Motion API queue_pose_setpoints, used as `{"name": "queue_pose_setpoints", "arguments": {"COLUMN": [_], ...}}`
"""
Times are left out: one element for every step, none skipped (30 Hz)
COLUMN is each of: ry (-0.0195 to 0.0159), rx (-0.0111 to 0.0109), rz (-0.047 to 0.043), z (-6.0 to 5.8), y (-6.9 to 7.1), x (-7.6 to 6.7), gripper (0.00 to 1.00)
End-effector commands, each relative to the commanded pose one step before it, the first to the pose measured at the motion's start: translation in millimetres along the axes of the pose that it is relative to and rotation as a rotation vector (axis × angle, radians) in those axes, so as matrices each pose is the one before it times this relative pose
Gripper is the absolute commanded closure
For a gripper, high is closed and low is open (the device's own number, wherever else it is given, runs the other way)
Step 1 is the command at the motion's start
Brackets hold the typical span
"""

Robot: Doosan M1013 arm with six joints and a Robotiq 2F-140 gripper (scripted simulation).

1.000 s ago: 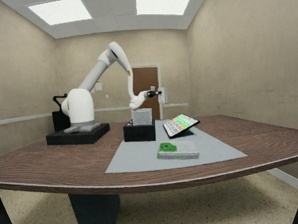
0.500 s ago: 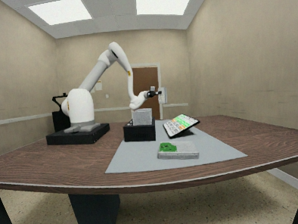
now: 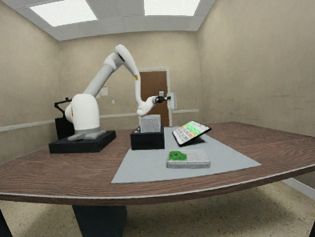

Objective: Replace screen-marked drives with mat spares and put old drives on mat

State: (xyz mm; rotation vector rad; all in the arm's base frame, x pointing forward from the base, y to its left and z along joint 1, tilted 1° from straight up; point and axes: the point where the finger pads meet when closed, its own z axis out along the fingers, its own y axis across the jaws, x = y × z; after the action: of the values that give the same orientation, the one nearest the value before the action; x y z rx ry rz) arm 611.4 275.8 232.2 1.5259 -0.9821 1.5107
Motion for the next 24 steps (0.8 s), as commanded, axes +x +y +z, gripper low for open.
{"name": "queue_pose_setpoints", "arguments": {"ry": [-0.00023, 0.0, 0.0, 0.0, 0.0, 0.0, 0.0, 0.0, 0.0, 0.0, 0.0, 0.0, 0.0, 0.0, 0.0, 0.0, 0.0, 0.0, 0.0, 0.0, 0.0, 0.0, 0.0, 0.0], "rx": [-0.00004, 0.0, 0.0, 0.0, 0.0, 0.0, 0.0, 0.0, 0.0, 0.0, 0.0, 0.0, 0.0, 0.0, 0.0, 0.0, 0.0, 0.0, 0.0, 0.0, 0.0, 0.0, 0.0, 0.0], "rz": [0.00124, 0.0, 0.0, 0.0, 0.0, 0.0, 0.0, 0.0, 0.0, 0.0, 0.0, 0.0, 0.0, 0.0, 0.0, 0.0, 0.0, 0.0, 0.0, 0.0, 0.0, 0.0, 0.0, 0.0], "z": [-0.13, -0.08, -0.12, -0.16, -0.21, -0.26, -0.32, -0.37, -0.44, -0.51, -0.58, -0.65, -0.73, -0.8, 0.0, 0.0, -0.88, -0.94, -1.02, -1.08, -1.15, -1.22, -1.28, -1.34], "y": [0.12, 0.2, 0.3, 0.4, 0.52, 0.66, 0.8, 0.96, 1.12, 1.3, 1.47, 1.66, 1.85, 2.04, 0.0, 0.0, 2.21, 2.4, 2.57, 2.76, 2.93, 3.09, 3.26, 3.41], "x": [0.85, 0.0, 0.0, 0.0, 0.0, 0.0, 0.0, 0.0, 0.0, 0.0, 0.0, 0.0, 0.0, 0.0, 0.0, 0.0, 0.0, 0.0, 0.0, 0.0, 0.0, 0.0, 0.0, 0.0], "gripper": [0.9, 0.9, 0.9, 0.9, 0.9, 0.9, 0.9, 0.9, 0.9, 0.9, 0.9, 0.9, 0.9, 0.9, 0.9, 0.9, 0.9, 0.9, 0.9, 0.9, 0.9, 0.9, 0.9, 0.9]}}
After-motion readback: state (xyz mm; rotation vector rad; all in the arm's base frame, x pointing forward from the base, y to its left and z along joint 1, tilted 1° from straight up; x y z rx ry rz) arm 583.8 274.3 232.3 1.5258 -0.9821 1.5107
